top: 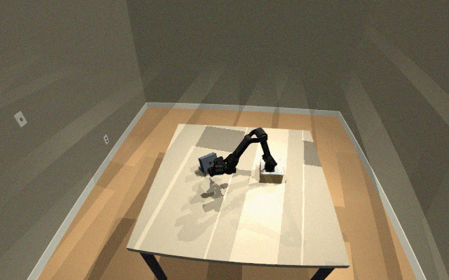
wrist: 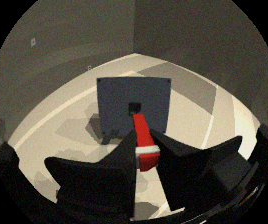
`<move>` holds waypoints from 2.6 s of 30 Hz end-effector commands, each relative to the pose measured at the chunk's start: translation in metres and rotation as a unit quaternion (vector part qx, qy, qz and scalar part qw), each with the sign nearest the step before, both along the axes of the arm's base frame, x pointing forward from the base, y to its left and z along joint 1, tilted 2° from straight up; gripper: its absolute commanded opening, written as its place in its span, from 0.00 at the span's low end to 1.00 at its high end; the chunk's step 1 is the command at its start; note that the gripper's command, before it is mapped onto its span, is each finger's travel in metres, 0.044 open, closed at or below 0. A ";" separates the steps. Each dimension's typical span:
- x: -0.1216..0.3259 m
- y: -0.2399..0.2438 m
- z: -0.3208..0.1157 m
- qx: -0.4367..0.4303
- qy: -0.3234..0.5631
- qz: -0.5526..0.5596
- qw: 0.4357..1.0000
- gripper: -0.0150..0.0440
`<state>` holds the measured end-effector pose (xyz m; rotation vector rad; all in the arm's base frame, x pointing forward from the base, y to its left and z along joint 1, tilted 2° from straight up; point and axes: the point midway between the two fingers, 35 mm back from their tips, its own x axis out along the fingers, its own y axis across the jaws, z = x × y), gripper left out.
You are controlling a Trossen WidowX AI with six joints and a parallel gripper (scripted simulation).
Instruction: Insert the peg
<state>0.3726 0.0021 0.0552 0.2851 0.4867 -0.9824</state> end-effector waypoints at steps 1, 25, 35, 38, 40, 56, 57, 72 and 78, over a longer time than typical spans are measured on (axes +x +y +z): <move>0.001 -0.004 -0.005 -0.004 -0.001 -0.002 1.000 0.25; 0.010 -0.016 -0.013 -0.003 -0.026 -0.008 1.000 0.25; 0.016 -0.025 -0.018 -0.003 -0.027 -0.007 1.000 0.25; 0.018 -0.028 -0.020 -0.003 -0.027 -0.007 1.000 0.25; 0.019 -0.029 -0.022 -0.003 -0.027 -0.007 1.000 0.25; 0.020 -0.030 -0.019 -0.002 -0.033 -0.008 0.999 0.25; 0.020 -0.030 -0.019 -0.002 -0.033 -0.008 0.999 0.25; 0.019 -0.031 -0.023 -0.002 -0.033 -0.008 0.999 0.25; 0.020 -0.032 -0.025 -0.002 -0.033 -0.008 0.999 0.25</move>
